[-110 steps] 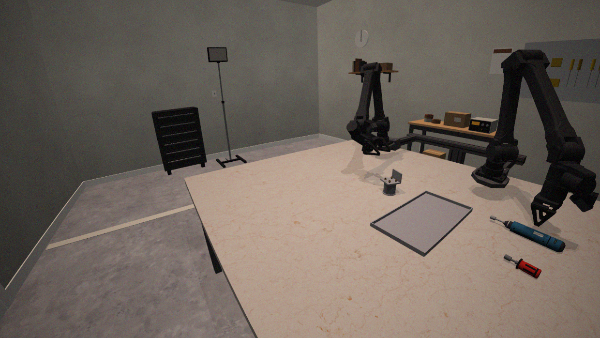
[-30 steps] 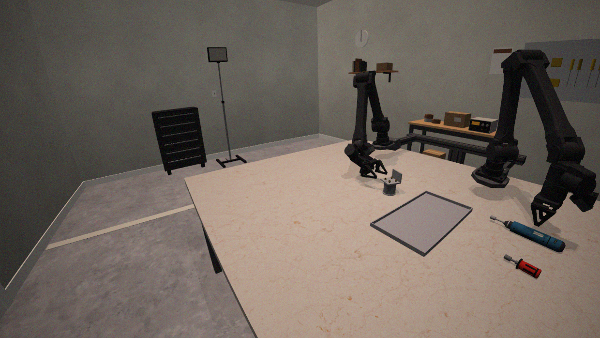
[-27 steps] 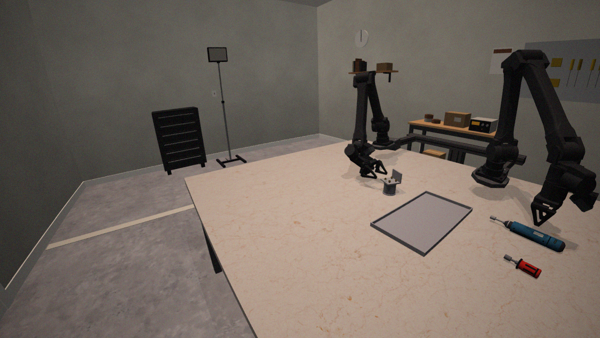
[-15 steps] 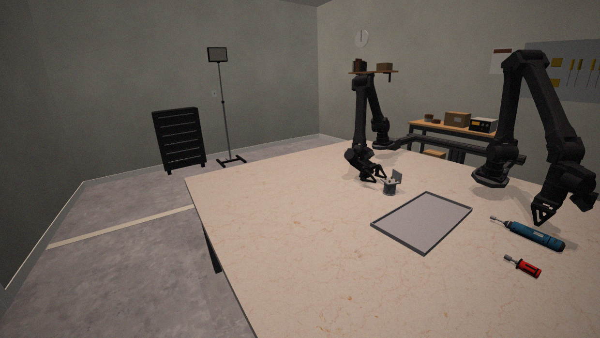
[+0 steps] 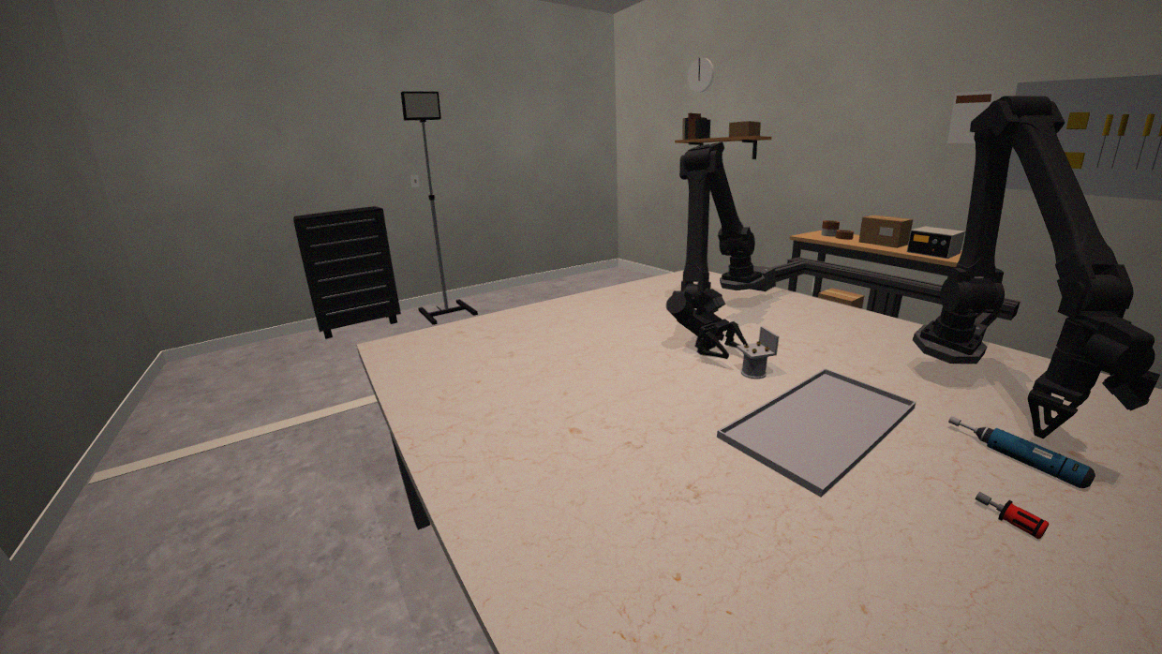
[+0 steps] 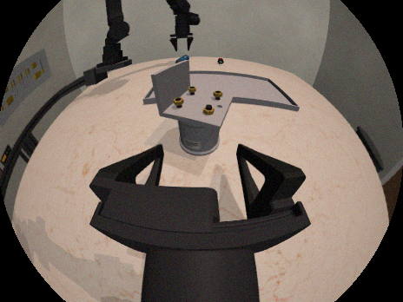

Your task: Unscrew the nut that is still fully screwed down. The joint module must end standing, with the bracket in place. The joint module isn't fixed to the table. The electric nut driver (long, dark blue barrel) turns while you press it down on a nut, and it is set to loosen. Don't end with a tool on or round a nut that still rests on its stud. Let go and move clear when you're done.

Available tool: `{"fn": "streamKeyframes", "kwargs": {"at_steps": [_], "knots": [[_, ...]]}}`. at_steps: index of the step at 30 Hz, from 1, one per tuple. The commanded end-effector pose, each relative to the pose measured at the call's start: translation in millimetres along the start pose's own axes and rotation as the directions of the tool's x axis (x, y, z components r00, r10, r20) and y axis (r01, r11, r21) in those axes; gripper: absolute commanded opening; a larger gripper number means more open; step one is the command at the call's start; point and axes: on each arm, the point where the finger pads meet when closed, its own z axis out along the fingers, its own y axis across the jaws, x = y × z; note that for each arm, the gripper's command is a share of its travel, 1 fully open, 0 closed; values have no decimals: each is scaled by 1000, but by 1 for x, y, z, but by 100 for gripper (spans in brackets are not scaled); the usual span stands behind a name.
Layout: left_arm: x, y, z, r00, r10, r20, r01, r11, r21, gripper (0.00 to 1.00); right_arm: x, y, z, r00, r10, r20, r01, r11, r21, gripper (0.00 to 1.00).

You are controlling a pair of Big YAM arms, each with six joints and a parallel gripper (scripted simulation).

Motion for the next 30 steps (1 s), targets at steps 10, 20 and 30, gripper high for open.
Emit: {"fn": "streamKeyframes", "kwargs": {"at_steps": [10,20,30], "knots": [[-9,-9,-7,1000,18,23,-18,1000,21,65,-4,-15,-3,999,-39,15,38,999,25,86],[-9,-9,-7,1000,18,23,-18,1000,21,65,-4,-8,0,1000,-24,11,24,1000,11,86],[-9,-9,-7,1000,18,23,-18,1000,21,65,-2,-9,15,1000,-26,14,26,1000,5,86]]}}
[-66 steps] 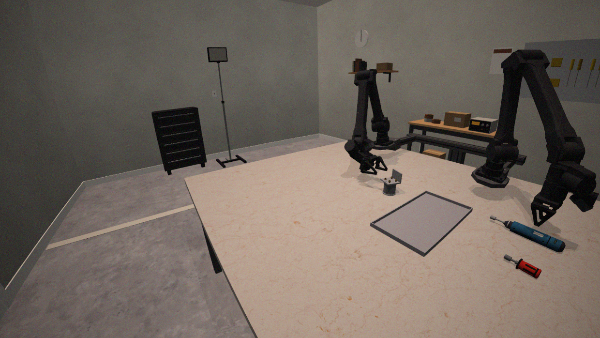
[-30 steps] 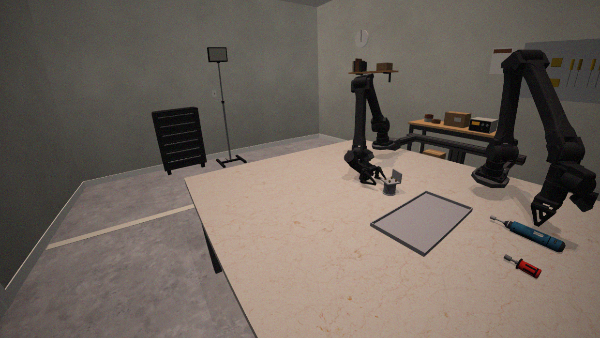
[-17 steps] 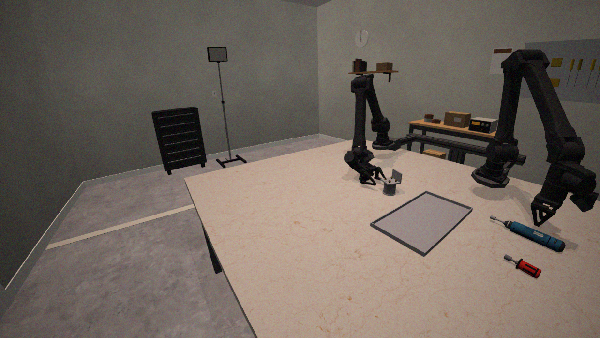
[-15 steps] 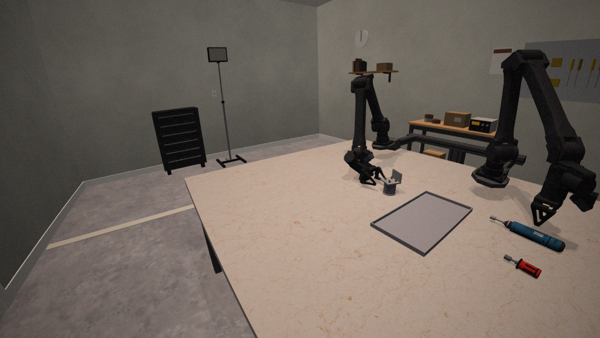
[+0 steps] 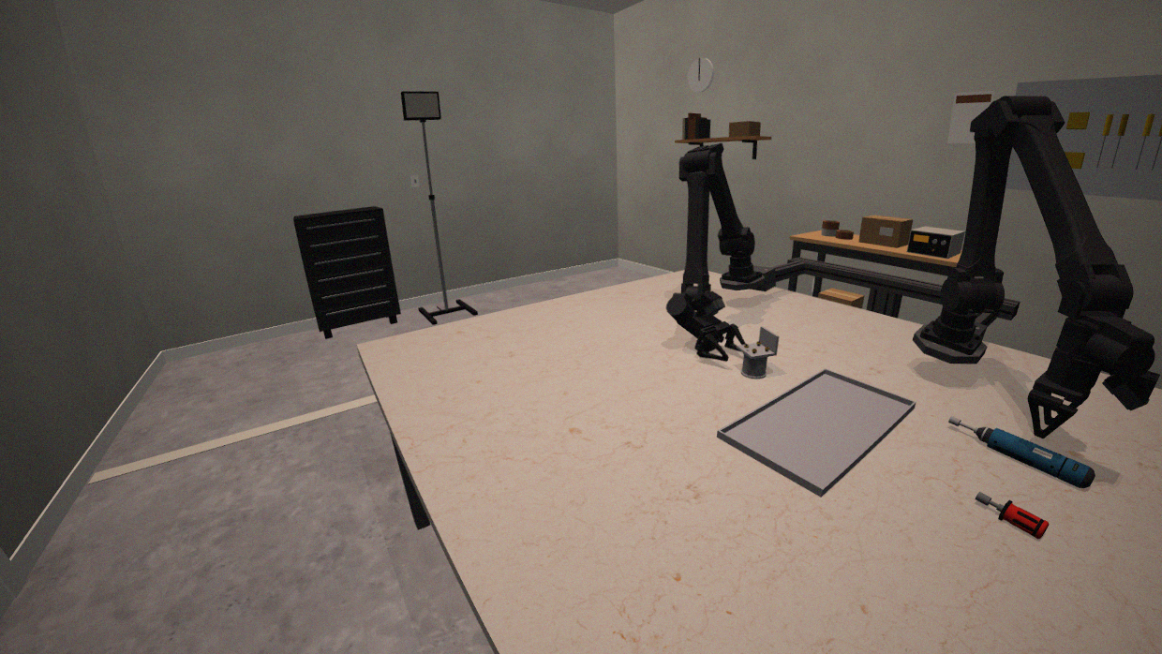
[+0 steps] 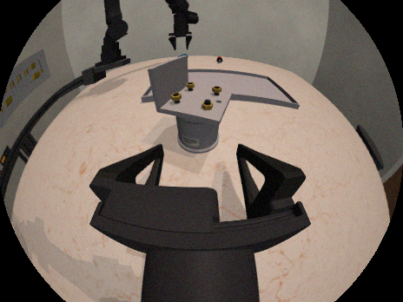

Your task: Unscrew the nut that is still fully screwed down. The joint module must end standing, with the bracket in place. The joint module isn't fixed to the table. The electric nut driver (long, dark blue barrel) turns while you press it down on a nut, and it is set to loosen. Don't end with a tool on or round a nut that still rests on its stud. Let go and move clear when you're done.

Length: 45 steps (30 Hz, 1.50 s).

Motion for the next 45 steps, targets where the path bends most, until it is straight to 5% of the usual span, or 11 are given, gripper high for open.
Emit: {"fn": "streamKeyframes", "kwargs": {"at_steps": [1,45], "knots": [[-9,-9,-7,1000,18,23,-18,1000,21,65,-13,-10,13,999,-39,20,39,999,3,86],[-9,-9,-7,1000,18,23,-18,1000,21,65,-20,-6,47,999,-41,26,41,999,2,86]]}}
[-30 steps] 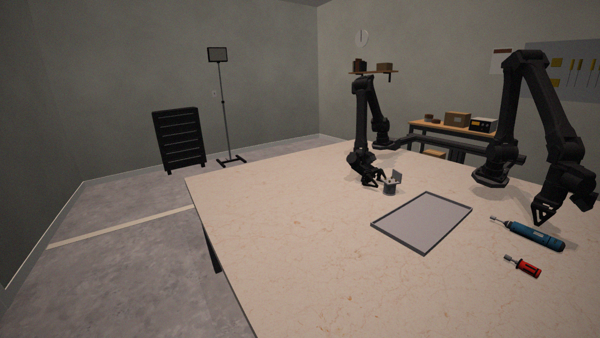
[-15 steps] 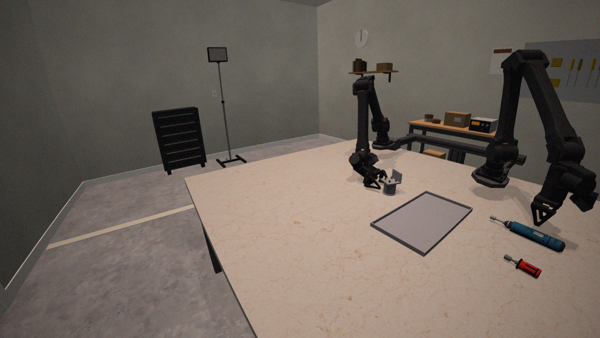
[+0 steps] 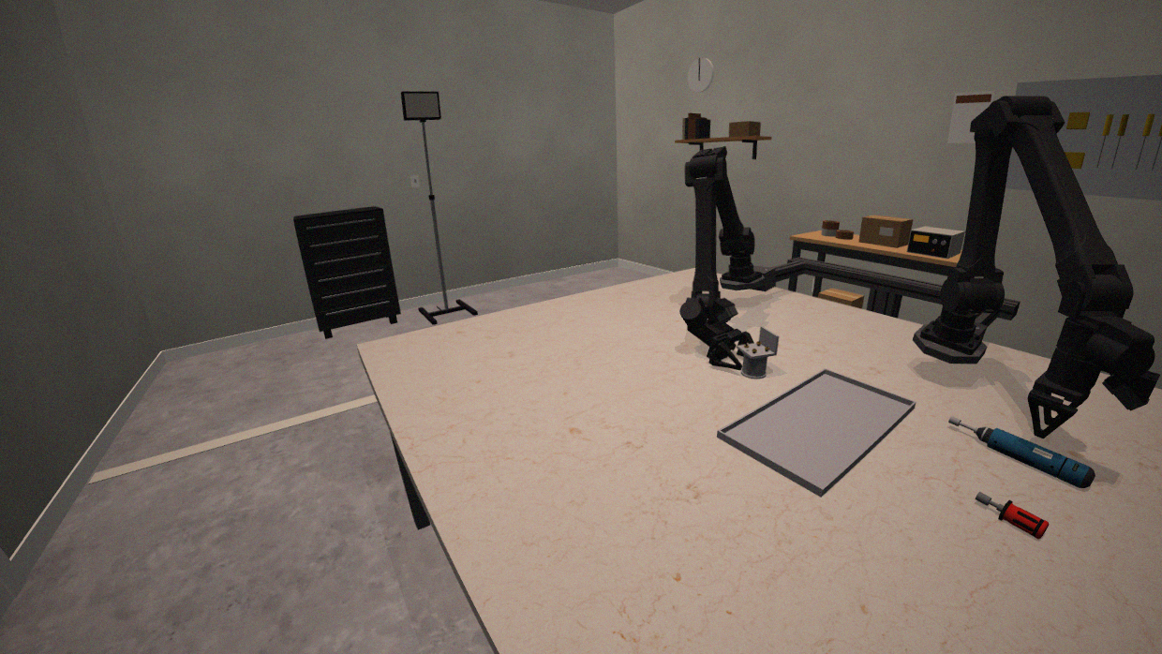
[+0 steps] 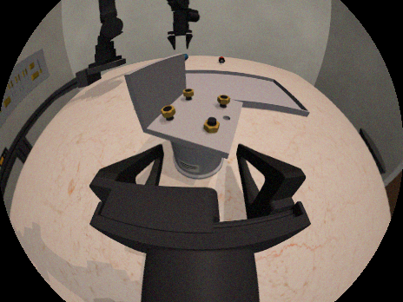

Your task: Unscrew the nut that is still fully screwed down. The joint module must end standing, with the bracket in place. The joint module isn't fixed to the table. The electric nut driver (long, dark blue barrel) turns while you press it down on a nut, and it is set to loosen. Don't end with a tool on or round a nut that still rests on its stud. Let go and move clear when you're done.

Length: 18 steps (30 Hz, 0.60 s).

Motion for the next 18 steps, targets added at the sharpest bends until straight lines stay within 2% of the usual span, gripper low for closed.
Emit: {"fn": "streamKeyframes", "kwargs": {"at_steps": [1,4,9,13,18], "knots": [[-9,-9,-7,1000,18,23,-18,1000,21,65,-17,-7,4,999,-37,22,36,999,7,86],[-9,-9,-7,1000,18,23,-18,1000,21,65,-5,-7,13,1000,-23,15,23,1000,3,86],[-9,-9,-7,1000,18,23,-18,1000,21,65,-14,-11,18,999,-38,22,38,999,9,86],[-9,-9,-7,1000,18,23,-18,1000,21,65,-5,-7,24,1000,-23,15,23,1000,3,86],[-9,-9,-7,1000,18,23,-18,1000,21,65,-17,-6,19,999,-35,23,35,999,6,86]]}}
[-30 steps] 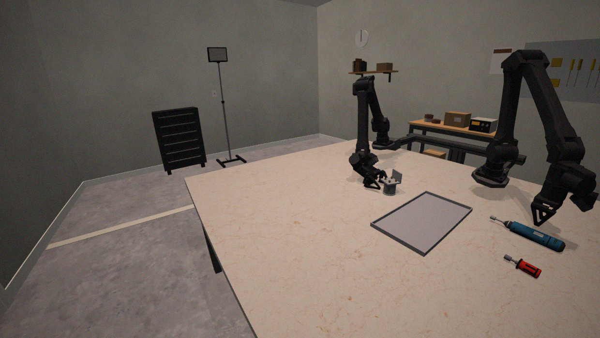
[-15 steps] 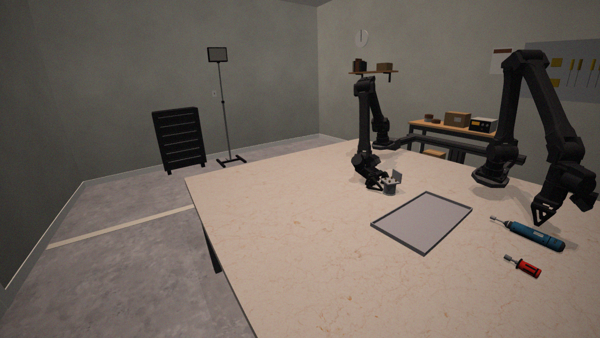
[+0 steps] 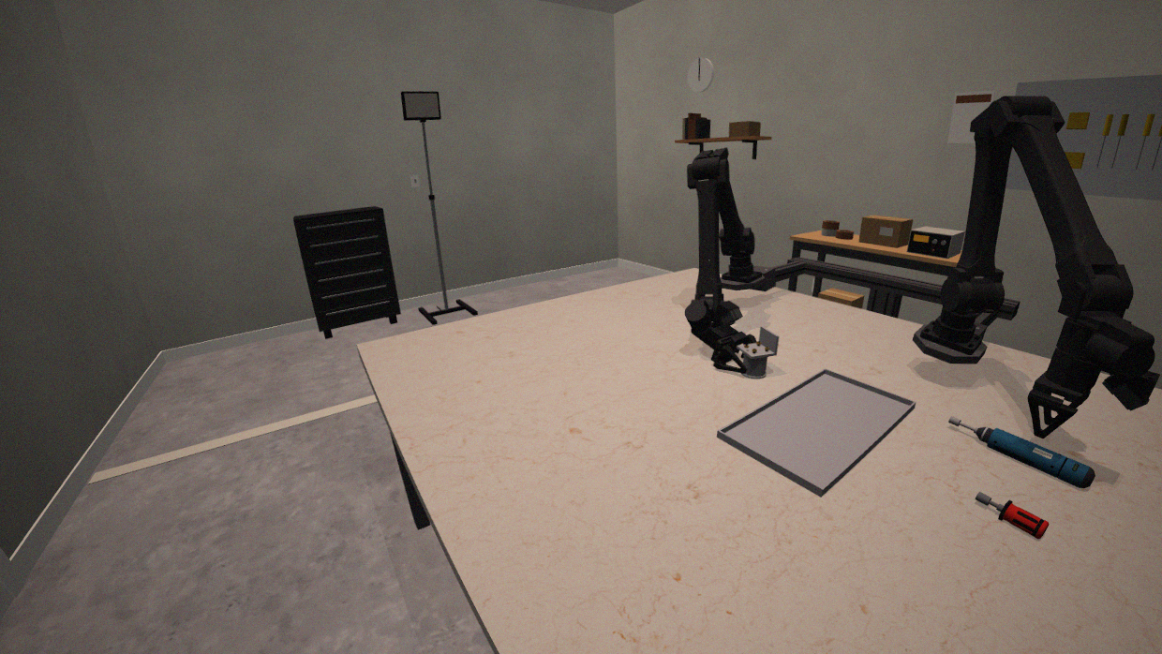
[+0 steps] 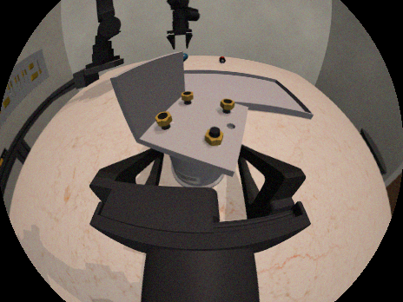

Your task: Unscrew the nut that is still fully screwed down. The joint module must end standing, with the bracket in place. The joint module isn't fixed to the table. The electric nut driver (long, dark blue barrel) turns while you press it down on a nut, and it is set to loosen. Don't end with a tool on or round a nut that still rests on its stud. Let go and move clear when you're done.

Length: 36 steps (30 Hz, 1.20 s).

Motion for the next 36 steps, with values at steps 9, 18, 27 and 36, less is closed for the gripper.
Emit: {"fn": "streamKeyframes", "kwargs": {"at_steps": [9,18,27,36], "knots": [[-9,-9,-7,1000,18,23,-18,1000,21,65,-8,-8,1,1000,-23,12,23,1000,10,86],[-9,-9,-7,1000,18,23,-18,1000,21,65,-13,-12,-2,999,-38,20,37,999,22,86],[-9,-9,-7,1000,18,23,-18,1000,21,65,-7,-7,1,1000,-20,11,20,1000,9,86],[-9,-9,-7,1000,18,23,-18,1000,21,65,-10,-6,0,1000,-21,16,21,1000,13,86]]}}
